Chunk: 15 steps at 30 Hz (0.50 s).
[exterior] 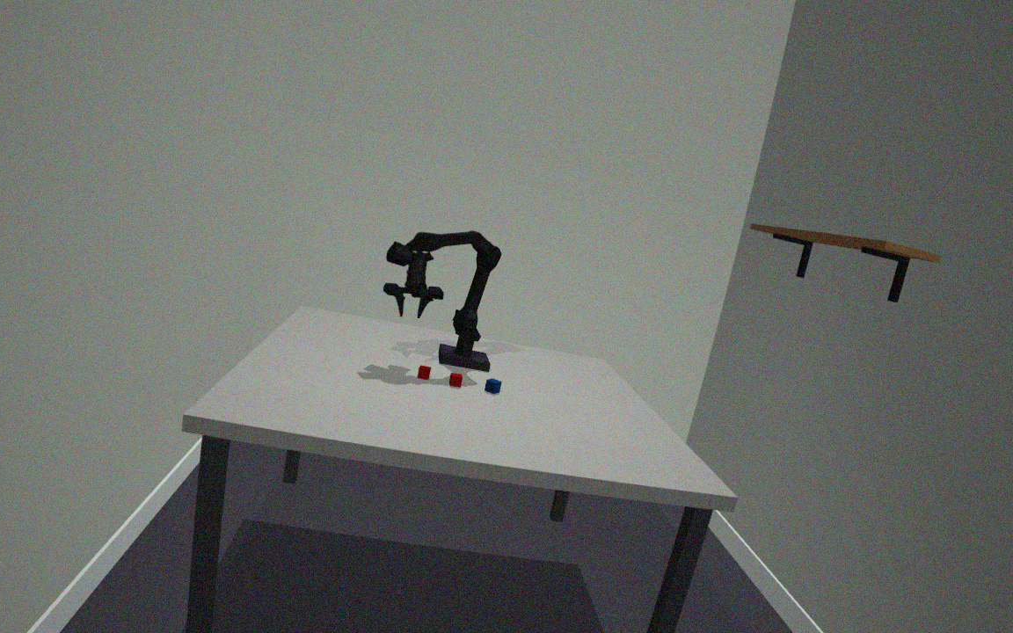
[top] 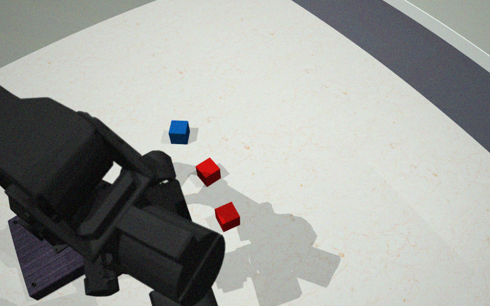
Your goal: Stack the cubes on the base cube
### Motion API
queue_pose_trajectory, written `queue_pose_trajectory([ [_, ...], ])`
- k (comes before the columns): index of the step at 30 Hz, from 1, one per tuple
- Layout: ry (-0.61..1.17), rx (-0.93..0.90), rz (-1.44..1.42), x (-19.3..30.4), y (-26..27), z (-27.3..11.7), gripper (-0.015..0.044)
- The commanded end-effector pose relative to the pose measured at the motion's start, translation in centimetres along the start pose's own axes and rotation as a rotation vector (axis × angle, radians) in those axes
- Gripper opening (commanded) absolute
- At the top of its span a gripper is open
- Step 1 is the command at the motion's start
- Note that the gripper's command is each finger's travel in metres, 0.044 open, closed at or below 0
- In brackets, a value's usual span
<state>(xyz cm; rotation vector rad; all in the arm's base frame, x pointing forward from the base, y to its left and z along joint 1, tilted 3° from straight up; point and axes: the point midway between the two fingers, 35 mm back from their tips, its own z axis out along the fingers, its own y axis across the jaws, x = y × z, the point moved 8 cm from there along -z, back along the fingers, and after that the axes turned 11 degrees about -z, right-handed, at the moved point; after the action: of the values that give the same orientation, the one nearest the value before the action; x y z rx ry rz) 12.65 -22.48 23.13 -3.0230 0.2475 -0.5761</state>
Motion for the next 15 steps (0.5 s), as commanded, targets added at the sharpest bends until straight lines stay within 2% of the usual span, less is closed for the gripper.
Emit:
queue_pose_trajectory([
  [1,-0.038,0.021,-0.153,1.5,-0.8,0.8,0.0265],
  [15,-0.153,0.122,-0.768,6.5,-5.7,4.0,0.0265],
])
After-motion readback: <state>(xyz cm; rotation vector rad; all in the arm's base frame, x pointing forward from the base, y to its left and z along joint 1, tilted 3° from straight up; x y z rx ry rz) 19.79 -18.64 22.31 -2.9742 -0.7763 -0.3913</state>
